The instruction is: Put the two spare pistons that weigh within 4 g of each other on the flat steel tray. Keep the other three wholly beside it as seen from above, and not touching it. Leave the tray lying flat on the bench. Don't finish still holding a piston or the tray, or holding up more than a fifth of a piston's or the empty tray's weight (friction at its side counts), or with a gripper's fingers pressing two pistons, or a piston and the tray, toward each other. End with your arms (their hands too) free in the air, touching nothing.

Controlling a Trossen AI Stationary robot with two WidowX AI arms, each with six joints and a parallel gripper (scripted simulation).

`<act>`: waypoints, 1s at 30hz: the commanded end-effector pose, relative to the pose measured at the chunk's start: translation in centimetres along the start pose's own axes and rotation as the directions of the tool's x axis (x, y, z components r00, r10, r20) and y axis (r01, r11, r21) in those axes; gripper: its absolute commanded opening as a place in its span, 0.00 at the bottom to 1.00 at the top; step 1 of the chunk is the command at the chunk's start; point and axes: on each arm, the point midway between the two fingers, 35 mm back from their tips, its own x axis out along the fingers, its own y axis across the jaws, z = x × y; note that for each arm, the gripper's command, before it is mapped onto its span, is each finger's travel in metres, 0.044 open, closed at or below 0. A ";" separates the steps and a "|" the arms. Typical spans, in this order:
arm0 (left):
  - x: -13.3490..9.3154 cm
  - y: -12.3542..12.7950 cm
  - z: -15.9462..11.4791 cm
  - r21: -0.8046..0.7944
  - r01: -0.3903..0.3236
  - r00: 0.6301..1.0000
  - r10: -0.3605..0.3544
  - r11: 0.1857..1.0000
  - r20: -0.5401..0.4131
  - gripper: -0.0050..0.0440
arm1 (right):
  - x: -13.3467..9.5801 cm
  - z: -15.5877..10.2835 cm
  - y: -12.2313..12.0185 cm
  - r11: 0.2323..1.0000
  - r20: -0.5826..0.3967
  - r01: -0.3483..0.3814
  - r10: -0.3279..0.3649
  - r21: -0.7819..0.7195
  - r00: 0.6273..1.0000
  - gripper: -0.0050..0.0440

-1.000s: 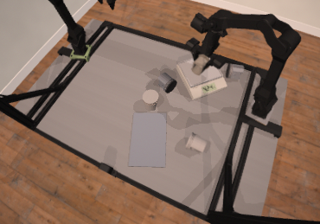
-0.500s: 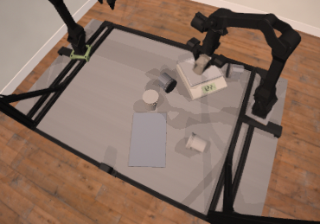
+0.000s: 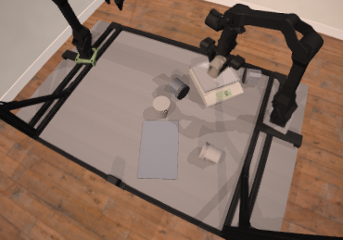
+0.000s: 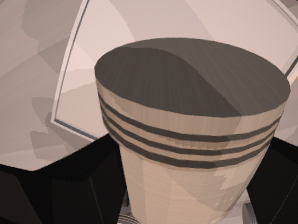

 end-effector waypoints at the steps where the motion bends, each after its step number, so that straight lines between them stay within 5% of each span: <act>1: 0.0 0.0 0.0 0.001 0.003 1.000 -0.003 1.000 -0.001 1.00 | -1.5 -0.2 0.4 1.000 0.005 -0.025 0.025 -0.006 1.000 0.43; 30: 0.0 0.0 0.0 0.001 0.003 1.000 -0.003 1.000 -0.001 1.00 | -5.2 -1.0 0.6 1.000 0.005 -0.029 0.029 -0.008 1.000 0.43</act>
